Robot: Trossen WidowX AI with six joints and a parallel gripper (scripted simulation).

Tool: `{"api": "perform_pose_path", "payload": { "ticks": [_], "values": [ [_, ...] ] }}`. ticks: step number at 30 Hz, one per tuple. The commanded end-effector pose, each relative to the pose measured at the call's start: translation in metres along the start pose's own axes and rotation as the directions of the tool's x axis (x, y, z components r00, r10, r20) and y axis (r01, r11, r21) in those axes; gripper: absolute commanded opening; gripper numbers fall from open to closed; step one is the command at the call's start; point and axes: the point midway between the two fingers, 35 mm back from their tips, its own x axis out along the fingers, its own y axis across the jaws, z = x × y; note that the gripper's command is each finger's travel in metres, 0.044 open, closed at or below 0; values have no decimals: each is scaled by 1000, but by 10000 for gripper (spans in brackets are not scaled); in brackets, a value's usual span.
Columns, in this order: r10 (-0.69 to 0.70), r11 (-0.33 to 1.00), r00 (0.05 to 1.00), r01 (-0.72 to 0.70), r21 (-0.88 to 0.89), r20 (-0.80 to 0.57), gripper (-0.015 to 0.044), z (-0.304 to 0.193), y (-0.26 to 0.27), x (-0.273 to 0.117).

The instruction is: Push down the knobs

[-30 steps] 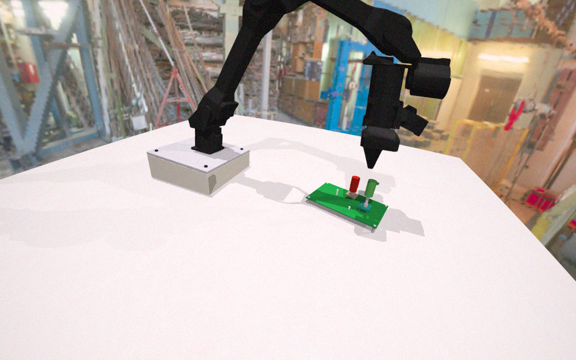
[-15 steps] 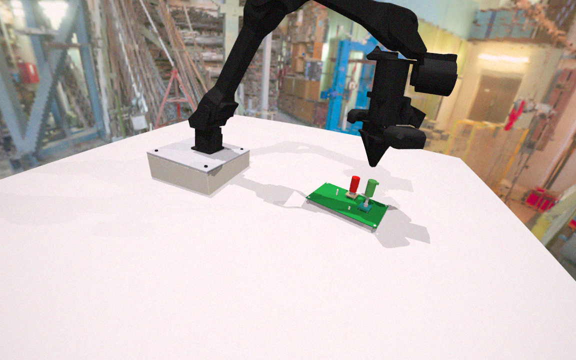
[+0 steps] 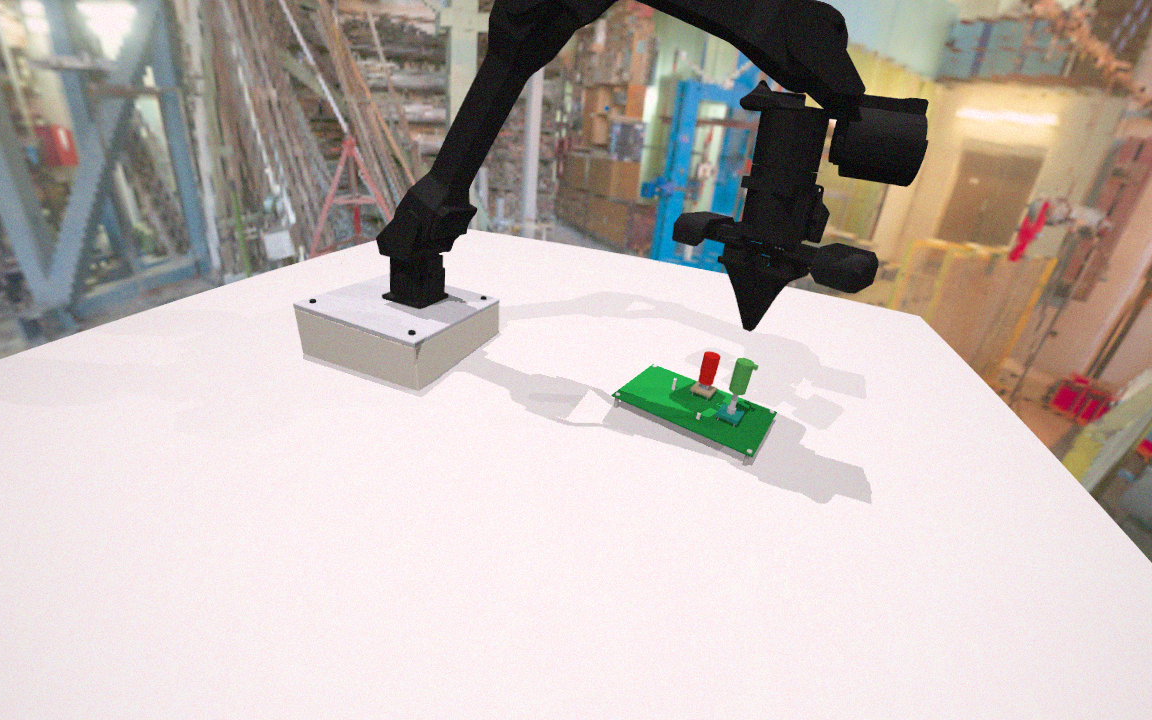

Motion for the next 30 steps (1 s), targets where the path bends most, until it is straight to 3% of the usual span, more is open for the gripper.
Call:
{"api": "perform_pose_path", "payload": {
  "ticks": [1,15,30],
  "values": [
    [-4,990,1000,3,-140,-6,0,-2,-4,-4],
    [4,811,1000,-14,-585,-18,0,-9,-9,-11],
    [14,414,999,-33,-910,-30,0,-17,-15,-20]
  ]
}}
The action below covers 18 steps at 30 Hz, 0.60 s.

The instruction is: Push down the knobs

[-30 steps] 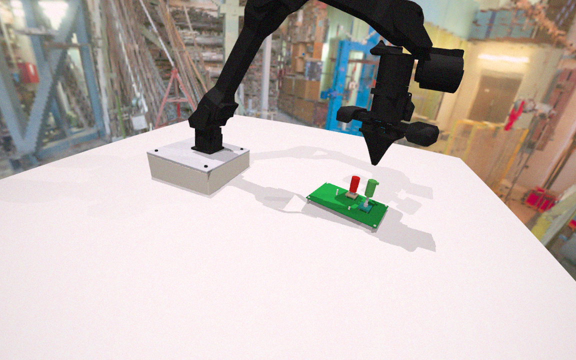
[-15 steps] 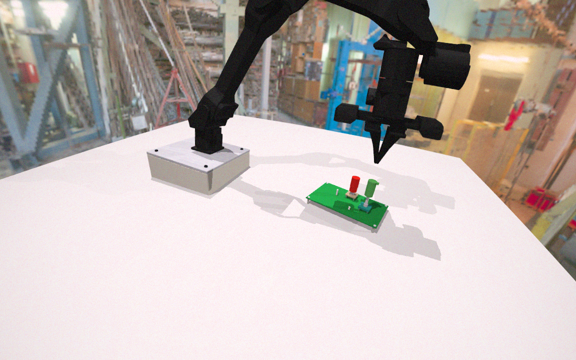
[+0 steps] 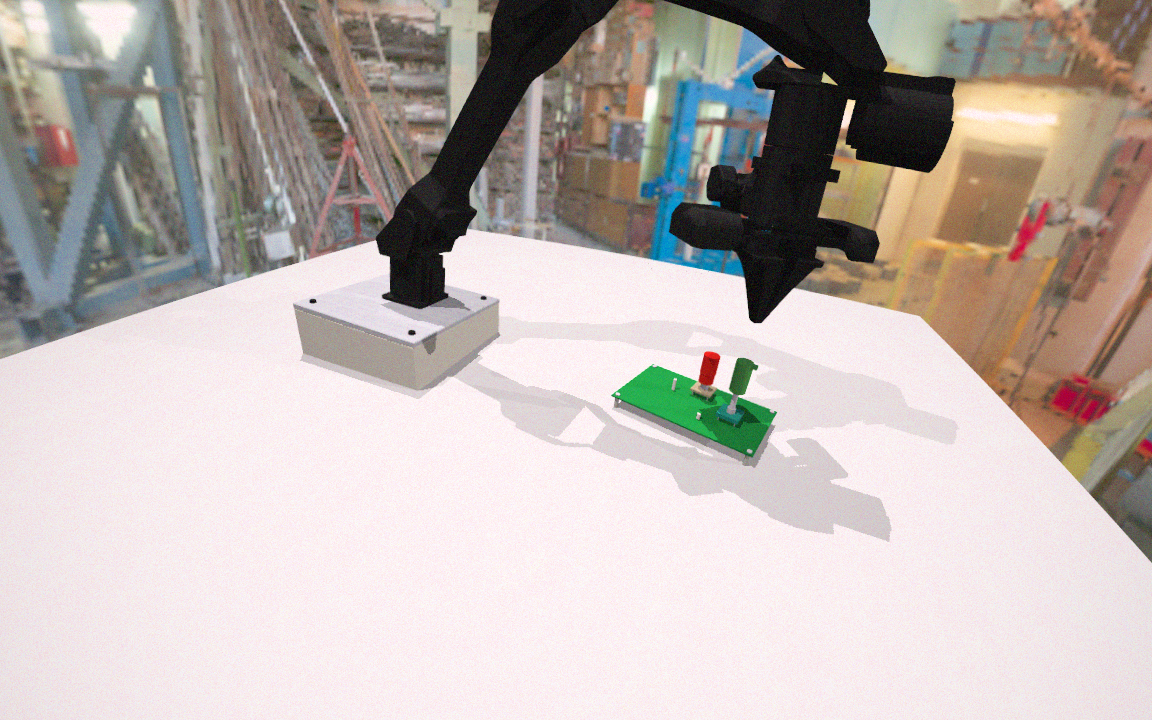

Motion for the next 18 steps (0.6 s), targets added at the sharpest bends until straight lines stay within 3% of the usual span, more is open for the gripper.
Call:
{"api": "perform_pose_path", "payload": {
  "ticks": [1,18],
  "values": [
    [3,991,1000,-4,-133,-7,0,-4,1,-4],
    [4,988,1000,-5,-156,-6,0,-4,1,16]
  ]
}}
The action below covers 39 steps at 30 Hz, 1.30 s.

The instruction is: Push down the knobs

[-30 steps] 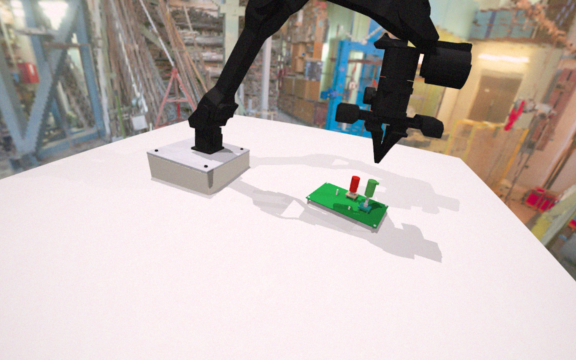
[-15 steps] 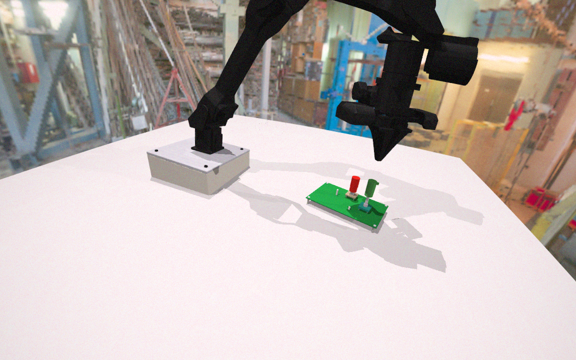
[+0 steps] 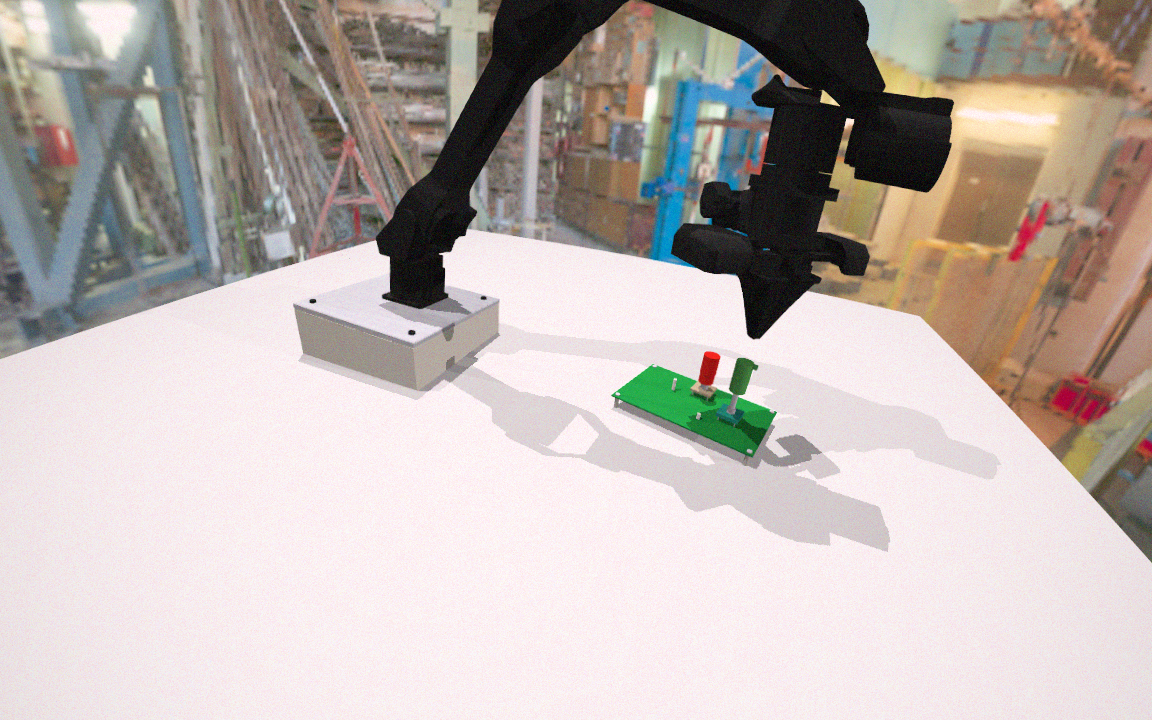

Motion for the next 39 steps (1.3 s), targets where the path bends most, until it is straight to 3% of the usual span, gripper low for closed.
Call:
{"api": "perform_pose_path", "payload": {
  "ticks": [1,15,39],
  "values": [
    [5,1000,1000,-6,-5,-2,0,0,1,3],
    [5,1000,1000,-5,-5,-2,0,0,1,23],
    [5,1000,1000,-5,-5,-2,0,0,1,26]
  ]
}}
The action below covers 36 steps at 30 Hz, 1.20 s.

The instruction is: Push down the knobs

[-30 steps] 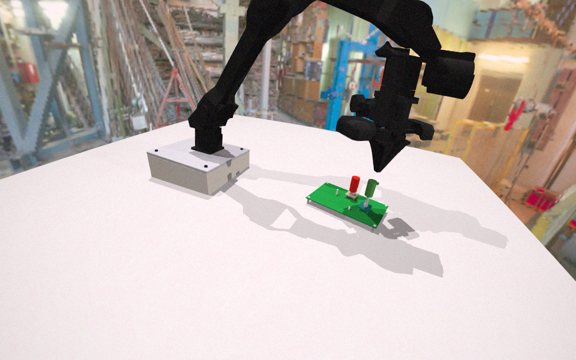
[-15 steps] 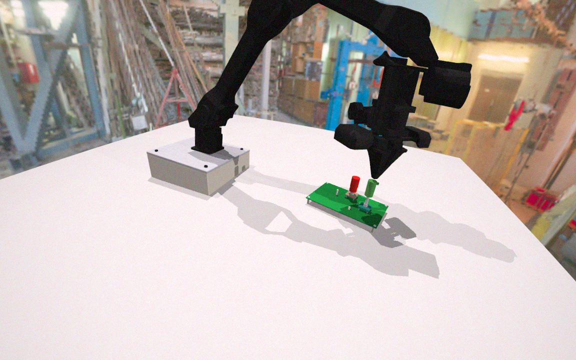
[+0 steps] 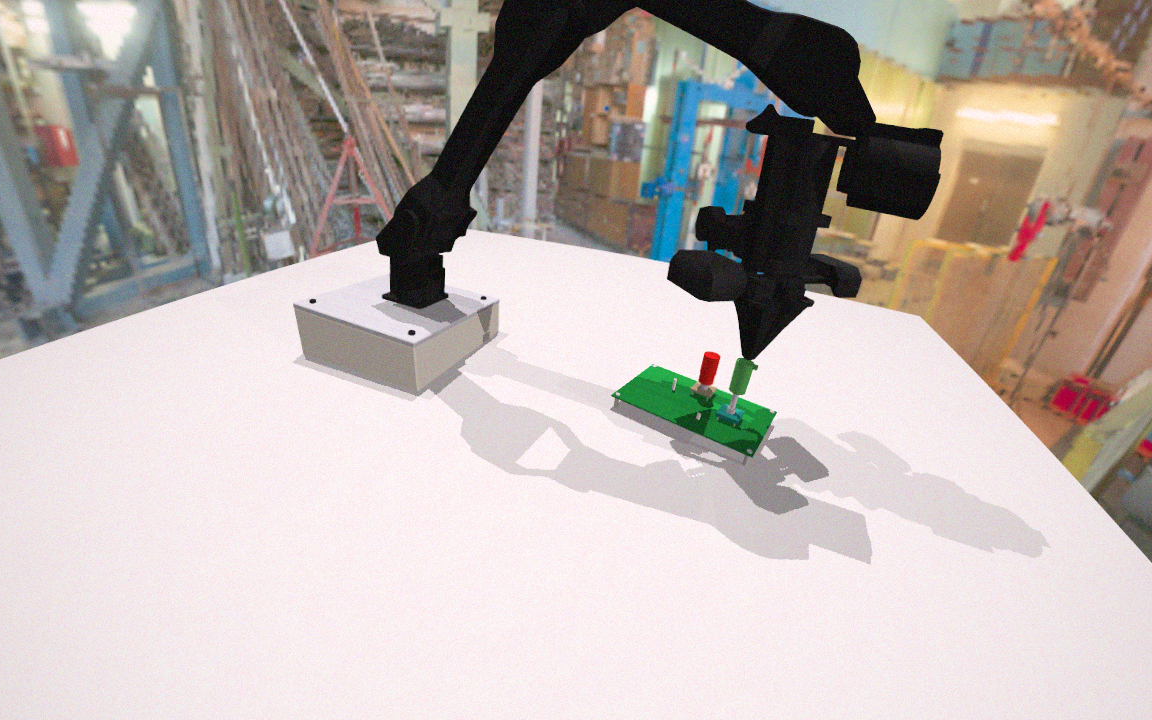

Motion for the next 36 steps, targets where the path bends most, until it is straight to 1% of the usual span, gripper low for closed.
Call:
{"api": "perform_pose_path", "payload": {
  "ticks": [1,36],
  "values": [
    [6,1000,1000,-6,-1,-1,0,0,1,3],
    [6,1000,1000,-6,-1,-1,0,0,1,7]
  ]
}}
